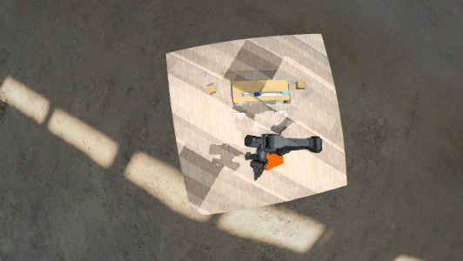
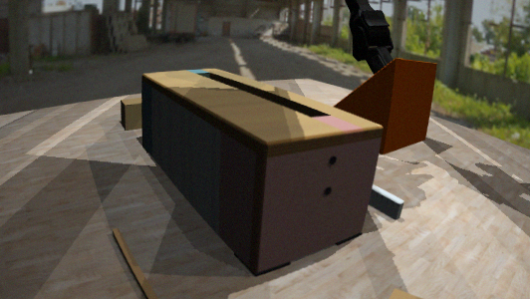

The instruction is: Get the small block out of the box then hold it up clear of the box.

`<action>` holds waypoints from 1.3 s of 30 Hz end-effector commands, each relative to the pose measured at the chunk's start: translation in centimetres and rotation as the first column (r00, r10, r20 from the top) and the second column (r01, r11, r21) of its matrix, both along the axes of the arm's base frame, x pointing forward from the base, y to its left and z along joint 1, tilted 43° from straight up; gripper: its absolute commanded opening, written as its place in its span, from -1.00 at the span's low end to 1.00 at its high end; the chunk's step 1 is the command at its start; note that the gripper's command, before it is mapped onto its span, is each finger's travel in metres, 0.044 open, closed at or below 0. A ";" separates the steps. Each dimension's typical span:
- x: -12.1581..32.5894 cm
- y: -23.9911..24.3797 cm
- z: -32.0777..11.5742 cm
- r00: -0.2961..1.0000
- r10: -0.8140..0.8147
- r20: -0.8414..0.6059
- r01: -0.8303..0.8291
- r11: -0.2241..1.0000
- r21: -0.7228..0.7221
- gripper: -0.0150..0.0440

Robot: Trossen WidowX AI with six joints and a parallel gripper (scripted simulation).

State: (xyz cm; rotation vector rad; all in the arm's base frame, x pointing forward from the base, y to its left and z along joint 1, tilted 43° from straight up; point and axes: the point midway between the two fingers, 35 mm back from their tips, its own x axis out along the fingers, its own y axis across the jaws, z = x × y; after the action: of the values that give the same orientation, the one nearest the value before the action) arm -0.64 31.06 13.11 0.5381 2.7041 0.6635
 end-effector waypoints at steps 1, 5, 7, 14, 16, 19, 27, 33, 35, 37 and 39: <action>0.2 0.0 -0.2 1.000 -0.001 0.011 0.001 1.000 -0.002 0.86; 4.0 0.0 -3.8 0.973 0.013 0.232 -0.002 0.999 -0.047 0.86; 6.4 -0.5 -5.9 0.936 0.050 0.349 -0.021 0.996 -0.086 0.86; 15.4 -5.5 -11.7 0.738 0.303 0.604 -0.151 0.945 -0.290 0.86; 17.9 -7.6 -12.9 0.672 0.396 0.625 -0.200 0.911 -0.362 0.86; 21.1 -10.9 -14.2 0.576 0.541 0.613 -0.286 0.836 -0.469 0.86; 28.7 -20.6 -15.1 0.280 0.885 0.372 -0.576 0.465 -0.672 0.86; 34.0 -27.4 -14.2 0.027 0.993 0.114 -0.772 0.093 -0.629 0.86; 34.7 -28.4 -14.0 -0.014 0.997 0.077 -0.796 0.036 -0.605 0.86; 34.8 -28.4 -14.0 -0.016 0.997 0.075 -0.797 0.033 -0.603 0.86; 34.8 -28.4 -14.0 -0.016 0.997 0.075 -0.797 0.033 -0.603 0.86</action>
State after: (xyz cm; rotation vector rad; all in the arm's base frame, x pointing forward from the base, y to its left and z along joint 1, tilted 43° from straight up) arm 33.25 3.56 -1.06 -1.5219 2.1029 0.3063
